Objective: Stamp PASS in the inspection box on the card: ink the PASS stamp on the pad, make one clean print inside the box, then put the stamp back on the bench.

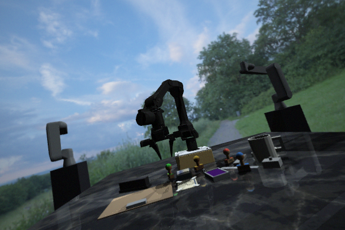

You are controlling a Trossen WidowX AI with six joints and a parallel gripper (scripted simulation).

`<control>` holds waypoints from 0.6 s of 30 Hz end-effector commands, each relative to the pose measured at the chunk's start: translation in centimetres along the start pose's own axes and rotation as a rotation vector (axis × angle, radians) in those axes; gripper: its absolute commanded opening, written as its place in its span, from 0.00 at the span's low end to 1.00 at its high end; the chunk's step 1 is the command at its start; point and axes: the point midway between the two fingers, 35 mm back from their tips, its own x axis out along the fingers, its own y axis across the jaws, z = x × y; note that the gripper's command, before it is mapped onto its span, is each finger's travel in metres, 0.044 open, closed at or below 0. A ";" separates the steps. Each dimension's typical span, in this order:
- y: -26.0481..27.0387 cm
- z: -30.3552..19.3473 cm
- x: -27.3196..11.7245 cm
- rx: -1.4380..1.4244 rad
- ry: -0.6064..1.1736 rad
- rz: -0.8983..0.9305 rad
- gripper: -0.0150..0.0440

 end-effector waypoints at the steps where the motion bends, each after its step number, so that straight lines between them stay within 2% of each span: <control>1: -0.1 0.0 0.6 -0.007 0.004 -0.003 0.62; 18: -0.2 0.1 3.4 -0.007 0.004 -0.003 0.62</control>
